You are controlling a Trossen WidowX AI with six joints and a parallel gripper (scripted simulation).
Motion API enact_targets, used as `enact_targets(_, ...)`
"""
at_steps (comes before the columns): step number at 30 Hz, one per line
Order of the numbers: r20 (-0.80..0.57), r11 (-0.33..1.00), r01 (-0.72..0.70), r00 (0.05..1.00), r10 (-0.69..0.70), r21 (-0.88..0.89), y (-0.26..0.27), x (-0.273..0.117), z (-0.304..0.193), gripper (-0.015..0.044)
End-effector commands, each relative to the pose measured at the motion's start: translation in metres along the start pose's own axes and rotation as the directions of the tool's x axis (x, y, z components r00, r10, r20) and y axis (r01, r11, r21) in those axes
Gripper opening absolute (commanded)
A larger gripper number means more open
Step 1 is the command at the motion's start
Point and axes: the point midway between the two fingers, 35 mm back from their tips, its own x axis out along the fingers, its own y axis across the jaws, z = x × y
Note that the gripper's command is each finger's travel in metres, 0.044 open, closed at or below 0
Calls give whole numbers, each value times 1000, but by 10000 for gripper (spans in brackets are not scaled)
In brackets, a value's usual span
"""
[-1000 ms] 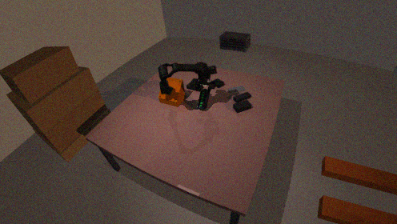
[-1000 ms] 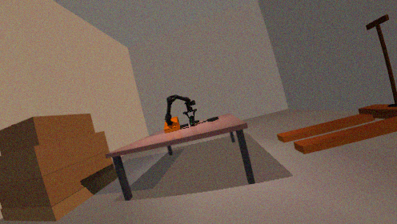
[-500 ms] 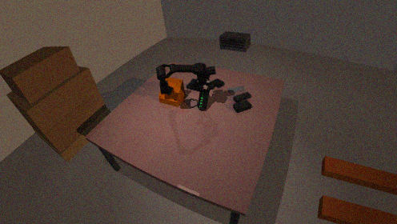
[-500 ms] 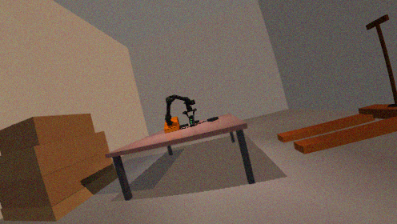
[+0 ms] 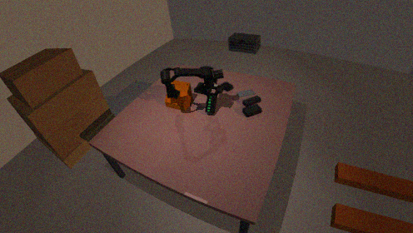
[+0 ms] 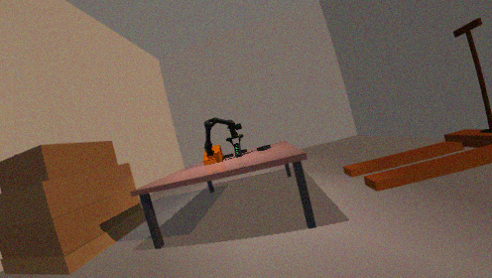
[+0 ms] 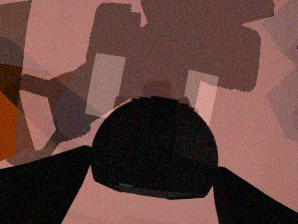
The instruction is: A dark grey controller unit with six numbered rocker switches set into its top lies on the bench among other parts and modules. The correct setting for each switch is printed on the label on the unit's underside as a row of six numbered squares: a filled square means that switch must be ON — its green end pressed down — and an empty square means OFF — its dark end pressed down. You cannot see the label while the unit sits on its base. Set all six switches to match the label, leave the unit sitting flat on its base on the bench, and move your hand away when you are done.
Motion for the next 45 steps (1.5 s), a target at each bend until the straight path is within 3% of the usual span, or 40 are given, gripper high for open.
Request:
enact_targets(1,1,1000,1,1000,-1,-4,0,-2,-6,336)
enact_targets(45,69,1000,1,998,-1,-4,0,-14,-41,338)
